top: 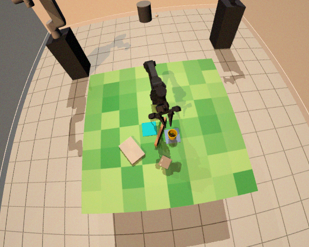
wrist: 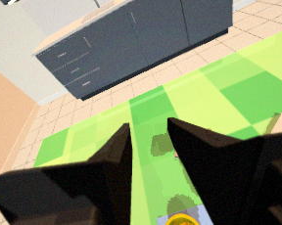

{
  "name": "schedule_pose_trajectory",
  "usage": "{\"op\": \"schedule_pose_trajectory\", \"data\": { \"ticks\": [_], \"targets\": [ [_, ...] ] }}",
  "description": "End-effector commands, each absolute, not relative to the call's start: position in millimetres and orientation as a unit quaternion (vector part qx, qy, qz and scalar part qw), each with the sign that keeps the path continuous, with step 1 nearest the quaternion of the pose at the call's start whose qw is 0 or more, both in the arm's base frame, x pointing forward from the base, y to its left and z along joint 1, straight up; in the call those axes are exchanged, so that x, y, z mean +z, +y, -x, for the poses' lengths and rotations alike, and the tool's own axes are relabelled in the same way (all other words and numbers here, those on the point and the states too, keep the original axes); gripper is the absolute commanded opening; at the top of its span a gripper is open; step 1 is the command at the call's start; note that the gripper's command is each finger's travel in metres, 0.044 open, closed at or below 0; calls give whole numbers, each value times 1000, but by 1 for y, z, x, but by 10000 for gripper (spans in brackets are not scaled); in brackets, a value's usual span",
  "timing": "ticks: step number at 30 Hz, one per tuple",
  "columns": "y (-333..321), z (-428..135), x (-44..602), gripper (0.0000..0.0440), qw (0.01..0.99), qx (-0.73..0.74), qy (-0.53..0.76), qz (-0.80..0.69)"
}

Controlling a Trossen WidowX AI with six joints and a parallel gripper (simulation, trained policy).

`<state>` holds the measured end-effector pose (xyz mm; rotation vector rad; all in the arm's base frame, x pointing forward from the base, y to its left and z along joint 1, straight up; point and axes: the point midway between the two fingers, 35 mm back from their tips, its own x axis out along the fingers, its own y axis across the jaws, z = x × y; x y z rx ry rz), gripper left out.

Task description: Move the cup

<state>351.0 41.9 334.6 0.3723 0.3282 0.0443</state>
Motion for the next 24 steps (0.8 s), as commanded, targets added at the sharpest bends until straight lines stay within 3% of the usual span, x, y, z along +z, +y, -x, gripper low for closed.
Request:
{"op": "schedule_pose_trajectory", "data": {
  "ticks": [1, 24],
  "targets": [
    [46, -354, 333, 142, 962, 21, 181, -202],
    [71, -367, 316, 156, 889, -32, 321, -324]
  ]
}}
